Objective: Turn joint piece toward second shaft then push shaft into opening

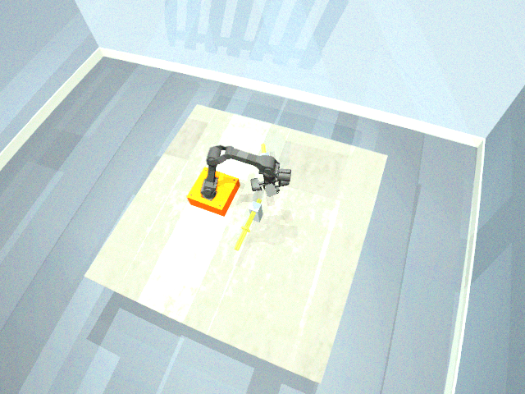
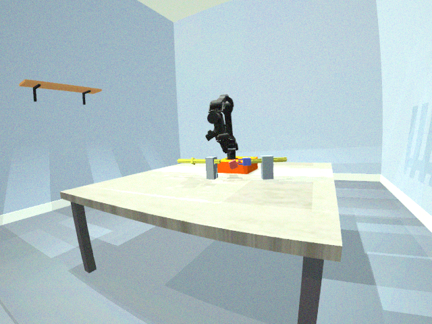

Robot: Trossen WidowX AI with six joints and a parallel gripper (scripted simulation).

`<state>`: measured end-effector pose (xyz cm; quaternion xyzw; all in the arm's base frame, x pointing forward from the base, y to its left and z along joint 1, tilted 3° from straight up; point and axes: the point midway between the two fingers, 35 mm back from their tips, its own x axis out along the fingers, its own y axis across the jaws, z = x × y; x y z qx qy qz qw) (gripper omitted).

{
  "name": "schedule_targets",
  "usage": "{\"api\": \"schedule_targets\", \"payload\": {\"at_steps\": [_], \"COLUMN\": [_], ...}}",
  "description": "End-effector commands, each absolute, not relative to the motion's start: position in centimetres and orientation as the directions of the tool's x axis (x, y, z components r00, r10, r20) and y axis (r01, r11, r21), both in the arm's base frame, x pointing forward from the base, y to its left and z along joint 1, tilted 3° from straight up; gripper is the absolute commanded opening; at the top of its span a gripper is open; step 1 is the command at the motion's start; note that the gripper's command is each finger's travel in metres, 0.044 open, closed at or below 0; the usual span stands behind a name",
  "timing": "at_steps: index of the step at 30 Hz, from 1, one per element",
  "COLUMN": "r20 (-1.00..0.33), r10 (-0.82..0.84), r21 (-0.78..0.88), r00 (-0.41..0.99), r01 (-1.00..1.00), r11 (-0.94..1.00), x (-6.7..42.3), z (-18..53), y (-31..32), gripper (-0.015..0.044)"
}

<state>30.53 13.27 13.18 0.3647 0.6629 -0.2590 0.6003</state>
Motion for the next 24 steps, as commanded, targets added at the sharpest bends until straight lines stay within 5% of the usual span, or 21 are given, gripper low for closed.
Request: {"api": "schedule_targets", "payload": {"at_steps": [1,24], "r20": [-0.985,-0.984], "r10": [0.172,0.175], "r21": [0.083,0.082], "r00": [-0.026,-0.029], "r01": [0.802,0.801], "r11": [0.592,0.592], "x": [30.6,29.4], "z": [11.4,5.3], "y": [13.4,15.6], "gripper": [0.0440,0.0440]}}
